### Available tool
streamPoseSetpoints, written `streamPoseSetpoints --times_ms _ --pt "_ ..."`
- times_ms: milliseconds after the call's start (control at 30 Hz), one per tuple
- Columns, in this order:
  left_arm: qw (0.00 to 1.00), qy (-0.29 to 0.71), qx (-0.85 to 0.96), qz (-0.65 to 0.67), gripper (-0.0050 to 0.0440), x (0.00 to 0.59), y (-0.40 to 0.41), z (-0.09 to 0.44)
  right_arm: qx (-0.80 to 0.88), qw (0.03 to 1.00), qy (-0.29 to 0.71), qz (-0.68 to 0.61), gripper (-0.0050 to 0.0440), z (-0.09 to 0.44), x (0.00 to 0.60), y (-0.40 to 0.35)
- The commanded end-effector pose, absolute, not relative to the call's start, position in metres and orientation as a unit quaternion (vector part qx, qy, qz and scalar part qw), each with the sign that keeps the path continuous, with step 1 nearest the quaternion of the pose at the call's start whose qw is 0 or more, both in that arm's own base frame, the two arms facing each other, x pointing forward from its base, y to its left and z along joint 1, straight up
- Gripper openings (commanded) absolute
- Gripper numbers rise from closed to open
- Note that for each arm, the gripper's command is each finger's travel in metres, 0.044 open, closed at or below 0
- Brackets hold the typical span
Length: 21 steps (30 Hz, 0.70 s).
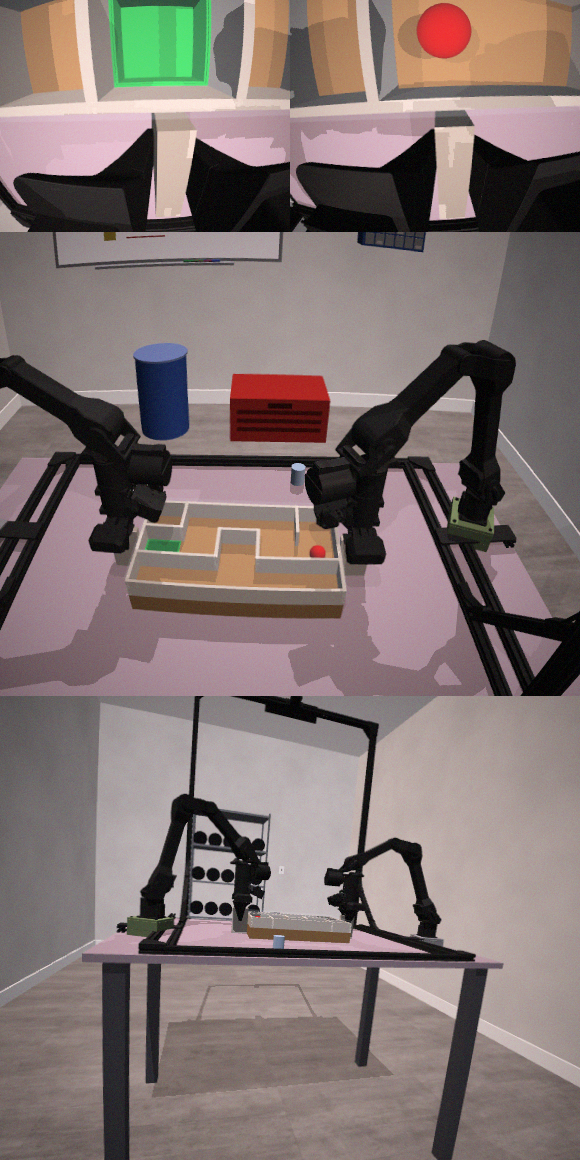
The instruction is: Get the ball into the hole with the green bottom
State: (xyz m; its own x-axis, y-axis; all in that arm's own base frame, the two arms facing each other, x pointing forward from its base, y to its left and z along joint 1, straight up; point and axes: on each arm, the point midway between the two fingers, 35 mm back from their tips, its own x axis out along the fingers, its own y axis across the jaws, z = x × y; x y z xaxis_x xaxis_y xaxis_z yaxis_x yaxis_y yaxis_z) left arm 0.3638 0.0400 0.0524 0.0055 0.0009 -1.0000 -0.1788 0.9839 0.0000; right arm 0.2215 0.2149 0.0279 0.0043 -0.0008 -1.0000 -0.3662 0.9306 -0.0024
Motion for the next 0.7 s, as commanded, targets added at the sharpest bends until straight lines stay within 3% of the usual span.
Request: streamPoseSetpoints --times_ms 0,667 --pt "0.704 0.704 -0.063 0.063 0.002 0.363 0.04 0.057 -0.132 0.695 0.695 0.133 0.002 0.034 0.221 0.214" --pt "0.704 0.704 -0.063 0.063 0.002 0.363 0.04 0.088 -0.132 0.695 0.695 0.133 0.002 0.065 0.221 0.214"
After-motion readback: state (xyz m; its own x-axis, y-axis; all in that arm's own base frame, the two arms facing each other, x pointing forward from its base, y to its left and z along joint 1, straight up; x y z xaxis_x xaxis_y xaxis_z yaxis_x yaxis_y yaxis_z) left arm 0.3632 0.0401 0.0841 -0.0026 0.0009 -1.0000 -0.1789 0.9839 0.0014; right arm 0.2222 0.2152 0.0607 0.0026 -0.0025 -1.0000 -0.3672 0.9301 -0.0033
